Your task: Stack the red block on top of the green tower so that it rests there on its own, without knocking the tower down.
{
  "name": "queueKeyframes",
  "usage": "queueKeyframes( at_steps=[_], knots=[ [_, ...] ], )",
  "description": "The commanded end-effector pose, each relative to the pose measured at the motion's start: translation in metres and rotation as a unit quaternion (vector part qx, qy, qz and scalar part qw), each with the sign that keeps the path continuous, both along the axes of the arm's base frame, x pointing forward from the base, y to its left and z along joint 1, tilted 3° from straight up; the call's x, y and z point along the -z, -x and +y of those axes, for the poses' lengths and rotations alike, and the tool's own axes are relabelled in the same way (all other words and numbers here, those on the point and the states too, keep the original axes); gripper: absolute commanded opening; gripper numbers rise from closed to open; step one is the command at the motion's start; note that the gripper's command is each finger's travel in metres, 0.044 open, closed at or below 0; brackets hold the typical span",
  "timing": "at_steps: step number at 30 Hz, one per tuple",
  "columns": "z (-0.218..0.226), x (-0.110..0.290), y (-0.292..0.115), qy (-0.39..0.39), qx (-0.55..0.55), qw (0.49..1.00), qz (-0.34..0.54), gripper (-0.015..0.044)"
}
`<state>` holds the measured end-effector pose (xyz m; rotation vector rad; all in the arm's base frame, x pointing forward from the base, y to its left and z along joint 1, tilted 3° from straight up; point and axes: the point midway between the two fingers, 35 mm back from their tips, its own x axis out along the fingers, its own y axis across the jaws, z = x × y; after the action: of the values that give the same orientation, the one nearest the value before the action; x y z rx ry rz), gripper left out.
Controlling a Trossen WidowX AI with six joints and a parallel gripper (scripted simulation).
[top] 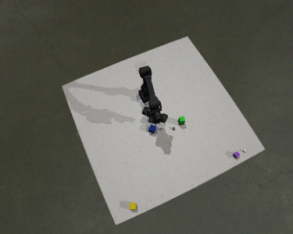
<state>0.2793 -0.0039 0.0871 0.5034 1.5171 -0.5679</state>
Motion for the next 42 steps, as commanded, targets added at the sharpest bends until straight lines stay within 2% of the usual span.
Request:
queueKeyframes(
  at_steps=[1,10,27,42],
  knots=[
    [0.0,-0.008,0.0,0.001,0.001,1.0,-0.004,0.0],
    [0.013,-0.009,-0.007,0.0,0.001,1.0,-0.005,0.0],
    [0.115,-0.01,-0.04,-0.005,0.001,1.0,-0.007,0.0],
    [0.213,-0.004,-0.037,-0.009,0.001,1.0,-0.006,0.0]
  ],
)
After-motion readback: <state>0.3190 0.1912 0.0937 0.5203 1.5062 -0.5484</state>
